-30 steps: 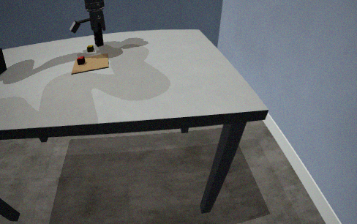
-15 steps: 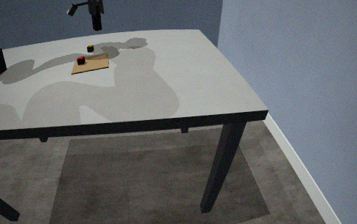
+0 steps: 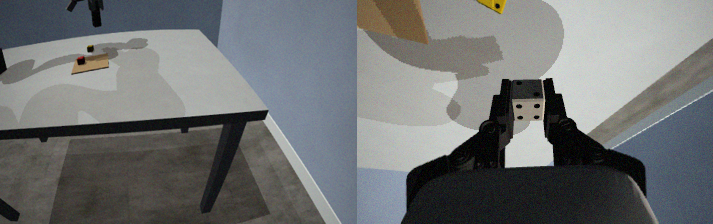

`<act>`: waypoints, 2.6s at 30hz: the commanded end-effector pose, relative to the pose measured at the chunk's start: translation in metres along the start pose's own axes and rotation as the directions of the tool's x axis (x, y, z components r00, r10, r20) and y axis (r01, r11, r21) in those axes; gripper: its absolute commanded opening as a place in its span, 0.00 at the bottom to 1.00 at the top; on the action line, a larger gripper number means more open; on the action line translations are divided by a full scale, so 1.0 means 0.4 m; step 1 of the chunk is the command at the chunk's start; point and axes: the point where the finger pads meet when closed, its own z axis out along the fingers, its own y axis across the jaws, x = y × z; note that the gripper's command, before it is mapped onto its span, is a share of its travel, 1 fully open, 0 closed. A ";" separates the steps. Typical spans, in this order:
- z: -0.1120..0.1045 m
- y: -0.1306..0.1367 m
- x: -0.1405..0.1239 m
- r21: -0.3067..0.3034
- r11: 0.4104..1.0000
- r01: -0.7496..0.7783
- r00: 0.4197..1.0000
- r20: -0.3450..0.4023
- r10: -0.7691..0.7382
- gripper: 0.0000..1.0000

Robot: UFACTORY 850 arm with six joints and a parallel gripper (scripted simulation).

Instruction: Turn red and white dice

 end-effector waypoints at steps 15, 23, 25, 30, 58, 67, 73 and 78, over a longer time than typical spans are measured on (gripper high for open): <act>-0.013 -0.469 0.117 0.000 0.909 -0.417 0.909 0.003 0.417 0.21; -0.013 -0.469 0.117 0.000 0.909 -0.417 0.909 0.003 0.417 0.21; -0.013 -0.469 0.117 0.000 0.909 -0.417 0.909 0.003 0.417 0.21; -0.007 -0.469 0.117 0.000 0.909 -0.417 0.909 0.002 0.417 0.21; 0.215 -0.470 0.115 0.000 0.909 -0.417 0.909 0.002 0.417 0.21; 0.227 -0.470 0.115 0.000 0.909 -0.417 0.909 0.002 0.417 0.21; 0.227 -0.470 0.115 0.000 0.909 -0.417 0.909 0.002 0.417 0.21; 0.227 -0.470 0.115 0.000 0.909 -0.417 0.909 0.002 0.417 0.21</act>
